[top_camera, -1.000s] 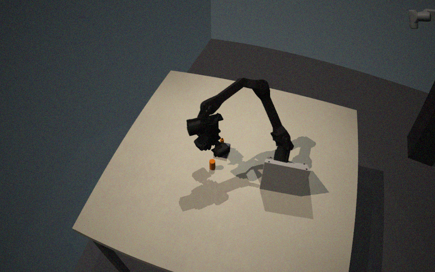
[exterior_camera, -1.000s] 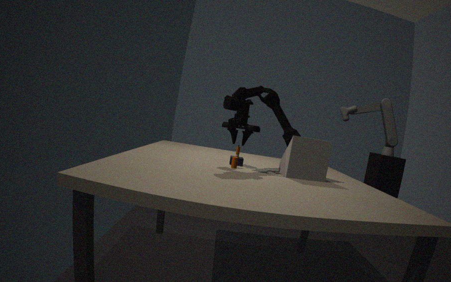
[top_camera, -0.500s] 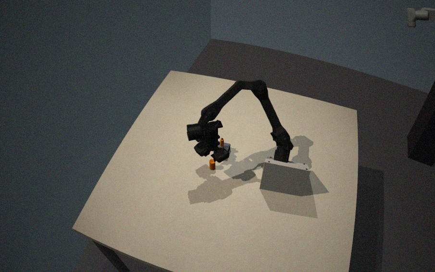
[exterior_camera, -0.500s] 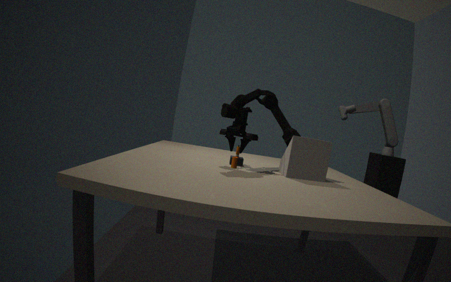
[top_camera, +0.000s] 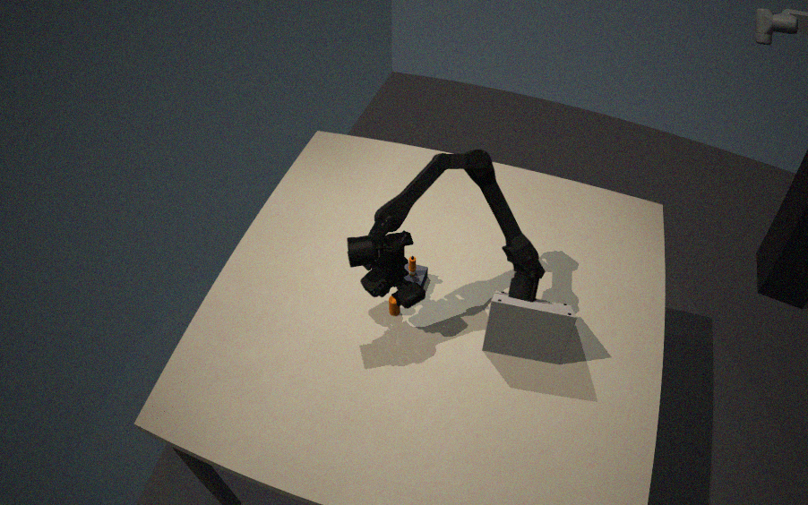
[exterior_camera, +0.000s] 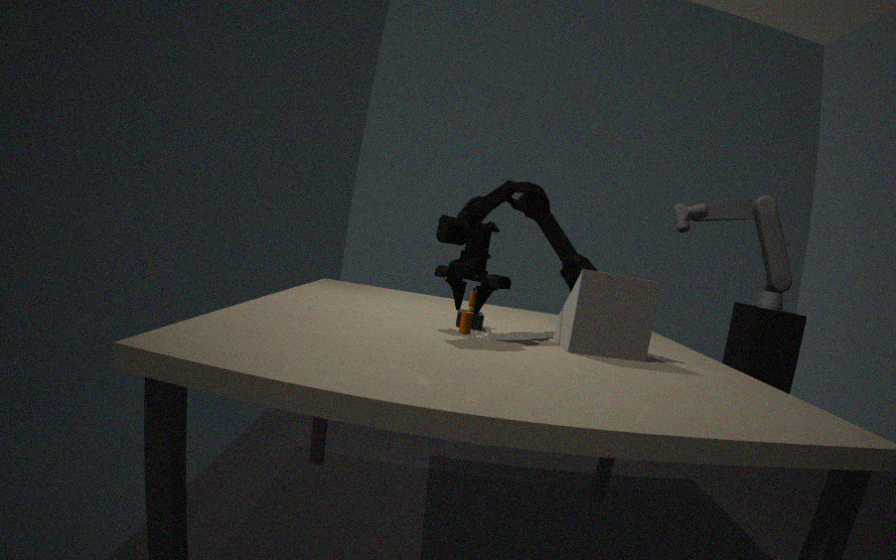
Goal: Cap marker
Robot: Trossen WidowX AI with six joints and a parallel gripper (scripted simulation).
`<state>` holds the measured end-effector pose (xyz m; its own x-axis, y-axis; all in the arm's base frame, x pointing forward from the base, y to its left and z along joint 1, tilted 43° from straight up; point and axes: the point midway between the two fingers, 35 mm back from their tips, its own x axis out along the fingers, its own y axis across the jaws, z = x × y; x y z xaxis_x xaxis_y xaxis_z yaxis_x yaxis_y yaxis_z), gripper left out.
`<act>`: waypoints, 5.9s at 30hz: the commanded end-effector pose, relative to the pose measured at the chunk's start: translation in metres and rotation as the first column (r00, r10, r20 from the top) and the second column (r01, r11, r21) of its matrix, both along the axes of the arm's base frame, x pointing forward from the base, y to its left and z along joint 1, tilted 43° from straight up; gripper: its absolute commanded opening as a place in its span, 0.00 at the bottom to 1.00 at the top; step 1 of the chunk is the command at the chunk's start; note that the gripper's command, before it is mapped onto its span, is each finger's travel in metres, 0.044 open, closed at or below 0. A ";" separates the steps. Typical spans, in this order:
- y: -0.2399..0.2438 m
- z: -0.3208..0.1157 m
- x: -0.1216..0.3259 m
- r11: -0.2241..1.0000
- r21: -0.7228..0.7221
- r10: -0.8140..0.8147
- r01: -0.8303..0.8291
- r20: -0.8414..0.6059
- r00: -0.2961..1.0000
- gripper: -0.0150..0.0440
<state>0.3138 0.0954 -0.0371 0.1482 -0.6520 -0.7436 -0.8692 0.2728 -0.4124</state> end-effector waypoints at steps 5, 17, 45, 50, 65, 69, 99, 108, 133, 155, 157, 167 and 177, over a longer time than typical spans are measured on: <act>-0.009 -0.010 0.001 1.000 -0.007 0.005 -0.005 -0.004 1.000 0.66; -0.022 -0.023 0.003 1.000 -0.008 0.005 -0.005 -0.003 1.000 0.66; -0.006 -0.008 0.000 1.000 -0.006 0.005 -0.005 -0.004 1.000 0.25; 0.005 0.005 -0.003 1.000 -0.006 0.005 -0.005 -0.004 1.000 0.25; 0.007 0.045 -0.005 1.000 -0.007 0.005 -0.005 -0.004 1.000 0.25; 0.002 0.060 -0.005 1.000 -0.007 0.005 -0.005 -0.005 1.000 0.25; -0.031 0.131 -0.016 1.000 -0.010 0.005 -0.005 -0.006 1.000 0.25; -0.039 0.122 -0.013 1.000 -0.009 0.005 -0.005 -0.006 1.000 0.25; -0.066 0.092 -0.008 1.000 -0.011 0.005 -0.005 -0.005 1.000 0.25; -0.067 0.091 -0.007 1.000 -0.007 0.001 -0.001 -0.004 1.000 0.79; -0.067 0.091 -0.007 1.000 -0.007 0.001 -0.001 -0.004 1.000 0.88; -0.023 0.138 -0.016 1.000 -0.004 0.001 -0.001 -0.006 1.000 1.00; -0.020 0.143 -0.018 0.948 0.099 -0.318 0.303 0.261 0.911 0.73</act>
<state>0.2961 0.0757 0.1068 0.1475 -0.6579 -0.7385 -0.7502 0.4122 -0.5171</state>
